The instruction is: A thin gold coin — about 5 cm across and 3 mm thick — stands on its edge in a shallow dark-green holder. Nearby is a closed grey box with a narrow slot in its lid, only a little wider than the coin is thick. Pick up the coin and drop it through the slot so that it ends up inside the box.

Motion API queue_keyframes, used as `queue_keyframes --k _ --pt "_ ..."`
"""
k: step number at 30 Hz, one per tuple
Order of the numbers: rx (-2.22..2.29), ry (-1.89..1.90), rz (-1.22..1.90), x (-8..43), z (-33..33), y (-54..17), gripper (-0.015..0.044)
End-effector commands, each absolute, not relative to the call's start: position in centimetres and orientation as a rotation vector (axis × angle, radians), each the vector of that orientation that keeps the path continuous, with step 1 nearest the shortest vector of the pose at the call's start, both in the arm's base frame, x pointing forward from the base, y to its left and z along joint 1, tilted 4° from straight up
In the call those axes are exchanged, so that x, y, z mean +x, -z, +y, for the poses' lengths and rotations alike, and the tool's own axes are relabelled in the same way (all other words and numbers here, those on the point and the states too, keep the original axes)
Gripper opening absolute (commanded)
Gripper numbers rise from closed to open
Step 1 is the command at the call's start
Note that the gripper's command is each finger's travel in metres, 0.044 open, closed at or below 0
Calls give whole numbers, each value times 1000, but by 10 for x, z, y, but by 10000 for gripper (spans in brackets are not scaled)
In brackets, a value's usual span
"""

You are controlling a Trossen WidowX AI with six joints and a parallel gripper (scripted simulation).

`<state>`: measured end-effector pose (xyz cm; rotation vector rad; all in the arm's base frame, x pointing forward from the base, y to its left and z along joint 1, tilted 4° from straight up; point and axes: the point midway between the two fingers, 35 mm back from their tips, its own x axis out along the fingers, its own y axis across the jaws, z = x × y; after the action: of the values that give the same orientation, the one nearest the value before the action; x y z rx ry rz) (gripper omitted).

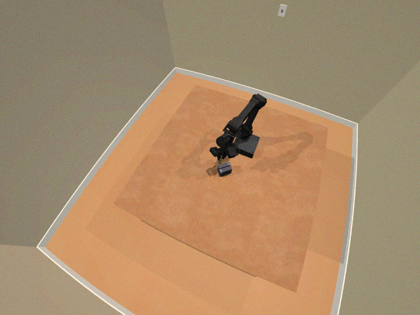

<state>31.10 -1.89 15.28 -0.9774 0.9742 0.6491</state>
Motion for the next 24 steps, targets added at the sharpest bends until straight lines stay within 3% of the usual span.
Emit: queue_keyframes --k 1,6,24 --pt "-622 -531 1270 278 -46 -108 161" --pt "-266 -363 1531 239 -63 -76 161" --pt "-266 -363 1530 241 -62 -36 161"
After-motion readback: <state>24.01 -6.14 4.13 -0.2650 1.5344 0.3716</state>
